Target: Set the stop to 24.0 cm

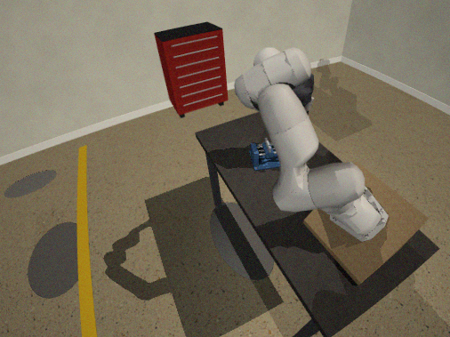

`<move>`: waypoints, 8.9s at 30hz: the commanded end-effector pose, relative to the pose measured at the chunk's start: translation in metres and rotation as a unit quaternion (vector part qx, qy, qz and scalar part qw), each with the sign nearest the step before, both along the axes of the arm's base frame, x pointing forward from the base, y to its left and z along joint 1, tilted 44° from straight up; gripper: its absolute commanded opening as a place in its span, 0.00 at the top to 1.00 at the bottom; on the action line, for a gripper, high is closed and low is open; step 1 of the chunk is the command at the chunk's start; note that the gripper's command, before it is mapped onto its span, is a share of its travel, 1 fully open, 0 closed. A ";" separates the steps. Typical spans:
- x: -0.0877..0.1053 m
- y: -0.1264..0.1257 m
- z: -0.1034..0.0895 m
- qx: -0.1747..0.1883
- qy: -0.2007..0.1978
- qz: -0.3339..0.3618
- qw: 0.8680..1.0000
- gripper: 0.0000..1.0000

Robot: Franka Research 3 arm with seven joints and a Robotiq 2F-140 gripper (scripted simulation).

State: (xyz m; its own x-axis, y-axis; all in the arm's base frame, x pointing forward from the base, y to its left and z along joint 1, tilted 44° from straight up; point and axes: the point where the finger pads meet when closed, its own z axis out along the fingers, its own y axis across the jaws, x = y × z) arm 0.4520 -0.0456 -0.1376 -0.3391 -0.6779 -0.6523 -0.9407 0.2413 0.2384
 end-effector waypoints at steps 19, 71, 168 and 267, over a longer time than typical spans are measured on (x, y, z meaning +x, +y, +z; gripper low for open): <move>-0.022 -0.022 0.033 0.001 0.004 -0.003 1.000 0.96; -0.028 0.022 -0.009 0.001 0.004 -0.003 1.000 0.96; -0.032 0.023 -0.008 0.001 0.004 -0.003 1.000 0.96; -0.056 0.013 0.015 0.001 0.004 -0.003 1.000 0.96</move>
